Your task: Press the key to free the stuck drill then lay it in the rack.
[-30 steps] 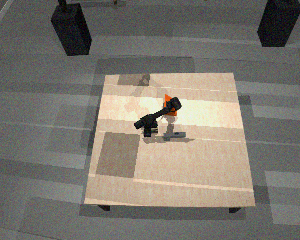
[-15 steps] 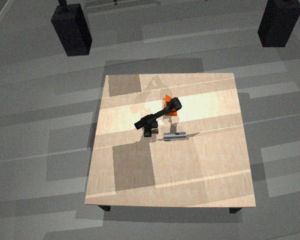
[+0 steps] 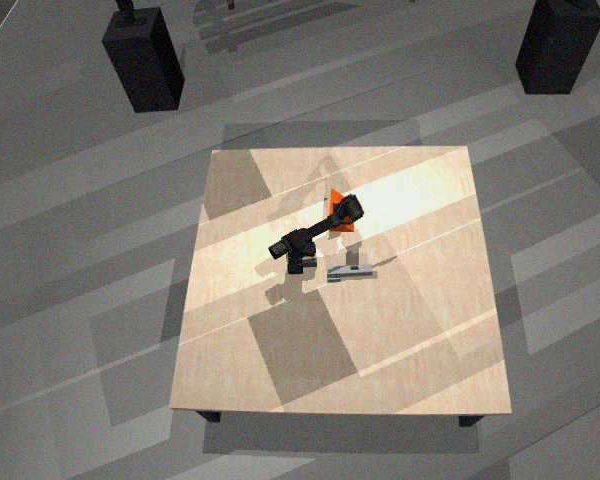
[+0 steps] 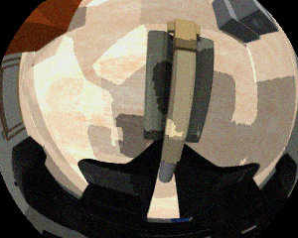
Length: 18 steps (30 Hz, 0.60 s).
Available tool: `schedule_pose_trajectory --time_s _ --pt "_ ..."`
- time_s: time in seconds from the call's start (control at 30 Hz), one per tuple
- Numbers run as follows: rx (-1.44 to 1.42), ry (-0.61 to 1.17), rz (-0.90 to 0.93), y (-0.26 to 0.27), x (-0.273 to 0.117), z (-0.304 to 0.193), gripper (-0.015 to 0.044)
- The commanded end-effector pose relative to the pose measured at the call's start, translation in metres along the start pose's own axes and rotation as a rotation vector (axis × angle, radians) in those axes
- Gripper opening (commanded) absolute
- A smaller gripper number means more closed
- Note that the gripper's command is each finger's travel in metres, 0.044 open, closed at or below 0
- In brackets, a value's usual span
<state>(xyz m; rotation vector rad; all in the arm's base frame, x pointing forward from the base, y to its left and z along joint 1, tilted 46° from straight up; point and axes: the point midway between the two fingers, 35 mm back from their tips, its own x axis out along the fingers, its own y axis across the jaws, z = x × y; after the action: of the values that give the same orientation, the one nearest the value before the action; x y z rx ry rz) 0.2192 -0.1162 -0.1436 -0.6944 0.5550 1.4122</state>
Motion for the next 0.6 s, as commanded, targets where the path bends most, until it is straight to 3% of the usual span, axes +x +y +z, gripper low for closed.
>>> schedule_pose_trajectory --time_s 0.0,0.23,0.57 --pt "0.001 -0.018 0.007 -0.0004 0.0060 0.0054 0.0000" --pt "0.001 -0.018 0.007 -0.0004 0.0060 0.0054 0.0000" --pt "0.000 0.000 0.000 0.0000 0.0000 0.0000 0.0262"
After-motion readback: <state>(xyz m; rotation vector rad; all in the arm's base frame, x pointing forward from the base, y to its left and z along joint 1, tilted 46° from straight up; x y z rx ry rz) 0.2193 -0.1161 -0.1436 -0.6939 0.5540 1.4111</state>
